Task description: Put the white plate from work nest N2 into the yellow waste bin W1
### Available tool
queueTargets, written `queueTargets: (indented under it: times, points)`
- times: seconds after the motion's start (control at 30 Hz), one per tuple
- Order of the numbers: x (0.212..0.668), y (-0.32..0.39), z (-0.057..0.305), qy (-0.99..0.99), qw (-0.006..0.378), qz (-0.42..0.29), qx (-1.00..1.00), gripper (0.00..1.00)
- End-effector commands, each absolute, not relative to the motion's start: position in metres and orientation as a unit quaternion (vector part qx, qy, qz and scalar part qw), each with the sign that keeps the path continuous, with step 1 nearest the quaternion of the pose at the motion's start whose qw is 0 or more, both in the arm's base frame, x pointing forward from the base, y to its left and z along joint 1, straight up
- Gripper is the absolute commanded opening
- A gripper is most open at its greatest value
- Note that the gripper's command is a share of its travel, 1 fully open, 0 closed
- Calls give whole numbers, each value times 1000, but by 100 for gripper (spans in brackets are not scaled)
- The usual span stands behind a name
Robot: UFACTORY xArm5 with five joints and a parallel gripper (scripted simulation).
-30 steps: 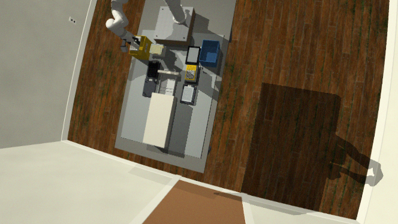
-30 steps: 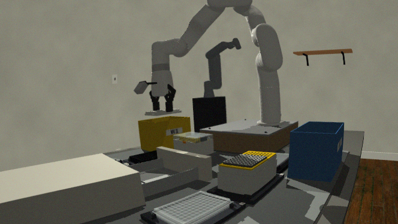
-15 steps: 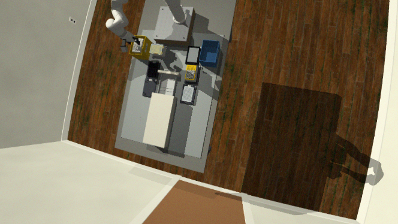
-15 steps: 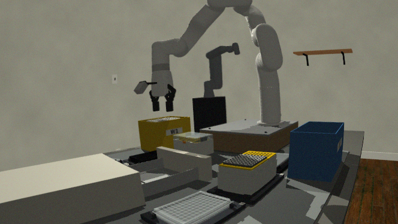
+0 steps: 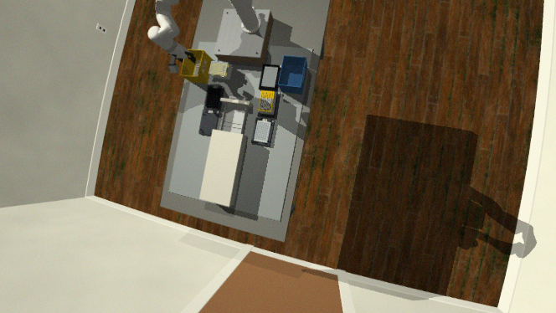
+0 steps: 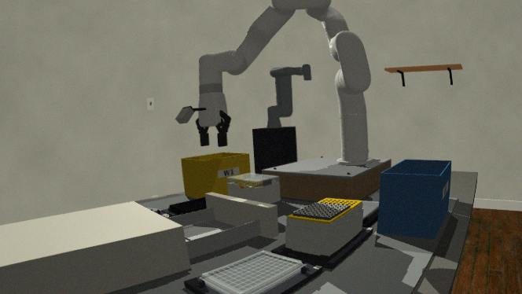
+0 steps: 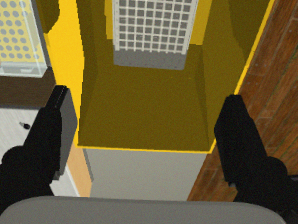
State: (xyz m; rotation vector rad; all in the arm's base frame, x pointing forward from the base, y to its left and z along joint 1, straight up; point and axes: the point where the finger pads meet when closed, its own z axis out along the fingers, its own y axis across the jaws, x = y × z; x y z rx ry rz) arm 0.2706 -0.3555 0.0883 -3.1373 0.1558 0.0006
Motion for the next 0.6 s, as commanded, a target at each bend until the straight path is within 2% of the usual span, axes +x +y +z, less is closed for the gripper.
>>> queueTargets:
  times: [0.0, 0.27, 0.57]
  points:
    - [271, -356, 90, 50, -1, -1, -999, 100]
    - [271, -356, 90, 50, -1, -1, -999, 100]
    - [288, -322, 100, 50, -1, -1, -999, 100]
